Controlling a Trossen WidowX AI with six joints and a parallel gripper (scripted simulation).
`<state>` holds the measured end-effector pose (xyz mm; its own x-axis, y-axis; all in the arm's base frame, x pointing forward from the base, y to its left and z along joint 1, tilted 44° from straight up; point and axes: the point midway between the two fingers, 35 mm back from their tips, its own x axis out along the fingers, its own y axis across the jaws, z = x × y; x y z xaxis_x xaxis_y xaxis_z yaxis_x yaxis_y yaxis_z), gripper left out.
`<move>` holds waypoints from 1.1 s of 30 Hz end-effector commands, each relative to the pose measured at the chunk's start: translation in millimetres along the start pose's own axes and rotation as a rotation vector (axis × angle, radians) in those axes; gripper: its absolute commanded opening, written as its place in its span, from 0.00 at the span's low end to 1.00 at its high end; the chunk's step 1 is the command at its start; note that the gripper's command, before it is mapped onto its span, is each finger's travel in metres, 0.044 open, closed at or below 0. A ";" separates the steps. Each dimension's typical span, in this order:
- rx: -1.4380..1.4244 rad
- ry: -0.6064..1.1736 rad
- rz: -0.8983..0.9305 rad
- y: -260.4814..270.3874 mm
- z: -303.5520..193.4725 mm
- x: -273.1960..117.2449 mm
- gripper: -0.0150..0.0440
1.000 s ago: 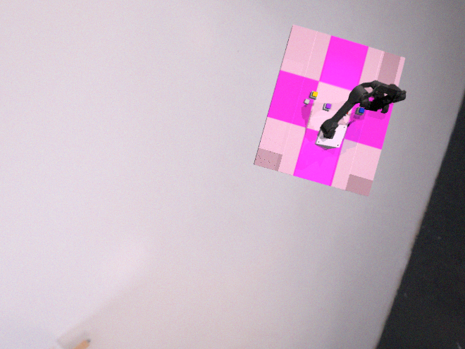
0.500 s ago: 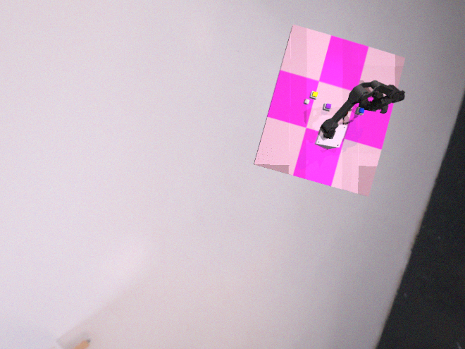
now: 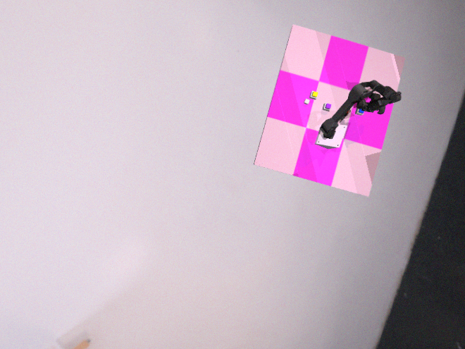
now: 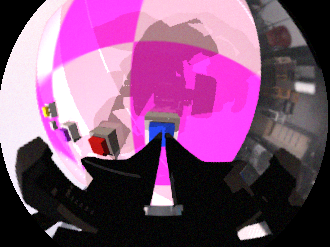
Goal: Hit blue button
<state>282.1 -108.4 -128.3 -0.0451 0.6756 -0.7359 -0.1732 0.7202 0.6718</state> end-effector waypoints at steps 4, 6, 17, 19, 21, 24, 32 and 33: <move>0.009 0.007 0.011 2.9 -2.4 5.6 0.29; 0.009 0.007 0.011 2.9 -2.4 5.6 0.29; 0.009 0.007 0.011 2.9 -2.4 5.6 0.29; 0.009 0.007 0.011 2.9 -2.4 5.6 0.29; 0.004 0.003 0.005 0.8 -1.1 -7.3 0.29; 0.010 0.007 0.010 2.2 -2.2 -29.0 0.29; 0.018 0.010 -0.017 54.4 30.8 -50.9 0.51; 0.020 0.010 -0.023 70.9 38.6 -56.1 0.56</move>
<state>292.1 -116.0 -78.2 -0.0506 0.6709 -0.7398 -0.1359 0.7292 0.6706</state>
